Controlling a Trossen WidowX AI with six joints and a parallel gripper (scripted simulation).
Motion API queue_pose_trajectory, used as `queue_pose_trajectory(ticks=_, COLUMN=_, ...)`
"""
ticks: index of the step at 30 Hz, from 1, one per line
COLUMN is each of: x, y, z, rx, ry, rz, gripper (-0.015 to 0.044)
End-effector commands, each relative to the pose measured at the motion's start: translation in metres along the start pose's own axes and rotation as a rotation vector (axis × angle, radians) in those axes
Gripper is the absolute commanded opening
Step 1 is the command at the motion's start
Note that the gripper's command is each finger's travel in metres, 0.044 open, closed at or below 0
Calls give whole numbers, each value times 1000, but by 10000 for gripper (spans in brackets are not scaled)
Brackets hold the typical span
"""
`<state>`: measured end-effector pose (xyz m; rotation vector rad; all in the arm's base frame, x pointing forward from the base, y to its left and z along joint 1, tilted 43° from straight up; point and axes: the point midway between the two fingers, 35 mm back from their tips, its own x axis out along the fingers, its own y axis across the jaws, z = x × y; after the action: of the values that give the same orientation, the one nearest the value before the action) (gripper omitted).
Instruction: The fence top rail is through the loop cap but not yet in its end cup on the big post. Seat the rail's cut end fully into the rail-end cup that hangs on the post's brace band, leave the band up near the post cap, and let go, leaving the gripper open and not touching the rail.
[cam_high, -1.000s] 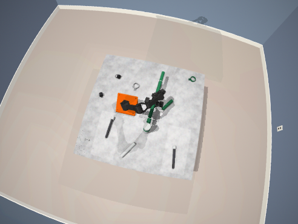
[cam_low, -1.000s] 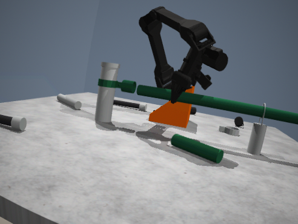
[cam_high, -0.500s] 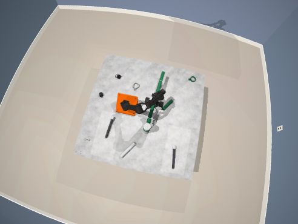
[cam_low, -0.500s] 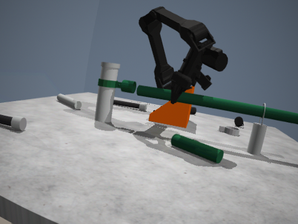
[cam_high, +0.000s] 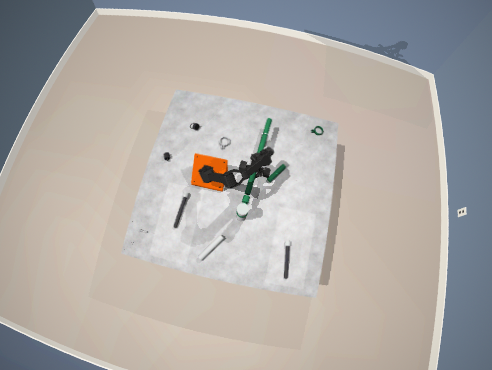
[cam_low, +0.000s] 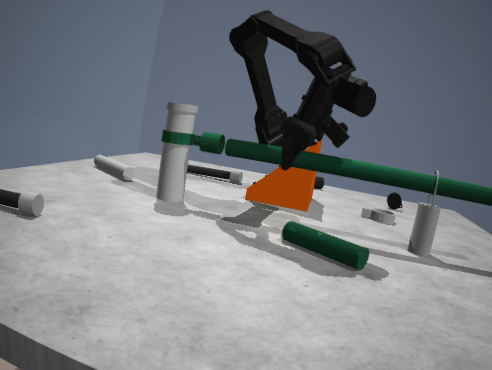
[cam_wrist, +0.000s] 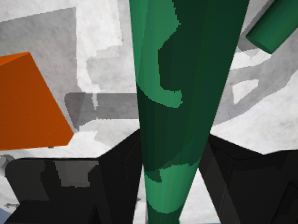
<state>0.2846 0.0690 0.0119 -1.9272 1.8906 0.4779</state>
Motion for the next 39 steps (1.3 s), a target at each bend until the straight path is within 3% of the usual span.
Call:
queue_pose_trajectory(ticks=1, x=-5, y=-3, z=0, rx=5, ry=-5, rz=-9, gripper=0)
queue_pose_trajectory(ticks=39, x=5, y=-1, z=-17, rx=-6, ry=0, rz=14, gripper=0)
